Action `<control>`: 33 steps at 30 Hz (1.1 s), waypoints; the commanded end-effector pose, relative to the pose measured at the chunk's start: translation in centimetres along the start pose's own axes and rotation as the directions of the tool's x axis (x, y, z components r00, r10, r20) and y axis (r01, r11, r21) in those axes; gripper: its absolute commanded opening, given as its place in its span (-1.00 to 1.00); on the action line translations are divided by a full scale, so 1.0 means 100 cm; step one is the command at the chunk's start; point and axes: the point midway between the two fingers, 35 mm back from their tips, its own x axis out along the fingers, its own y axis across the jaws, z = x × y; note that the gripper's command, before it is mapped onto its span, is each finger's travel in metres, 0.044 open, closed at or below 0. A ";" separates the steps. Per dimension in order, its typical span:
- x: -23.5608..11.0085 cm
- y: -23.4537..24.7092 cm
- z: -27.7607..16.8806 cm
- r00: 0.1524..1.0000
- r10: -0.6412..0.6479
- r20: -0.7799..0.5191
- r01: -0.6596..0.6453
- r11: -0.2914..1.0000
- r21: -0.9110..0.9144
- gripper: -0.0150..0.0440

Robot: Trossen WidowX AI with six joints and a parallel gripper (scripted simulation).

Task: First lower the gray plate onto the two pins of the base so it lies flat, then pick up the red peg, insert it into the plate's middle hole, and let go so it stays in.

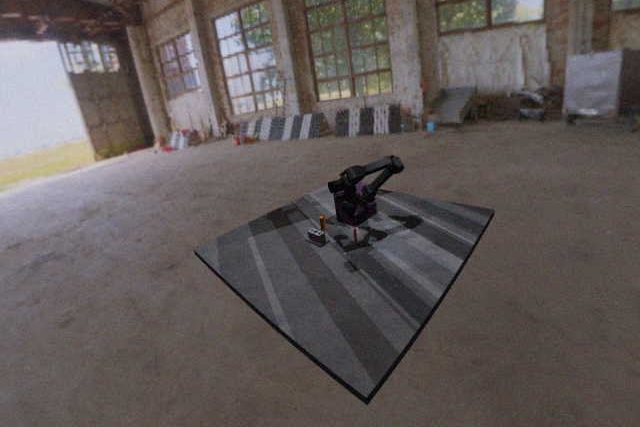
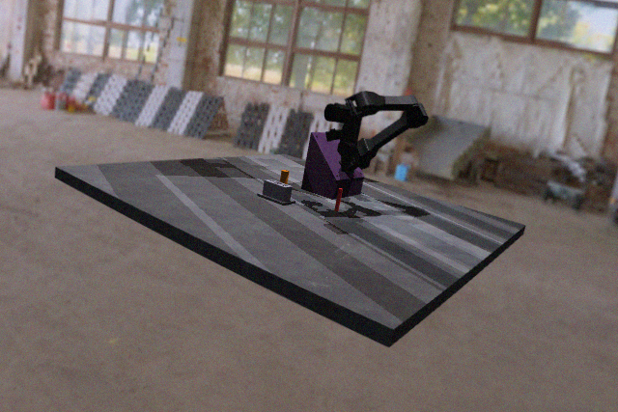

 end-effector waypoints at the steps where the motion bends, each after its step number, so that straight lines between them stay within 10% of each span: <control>1: 0.004 -0.002 -0.002 1.000 -0.001 -0.010 0.001 1.000 0.019 1.00; 33: 0.080 0.001 -0.002 1.000 0.000 -0.009 0.000 1.000 0.018 1.00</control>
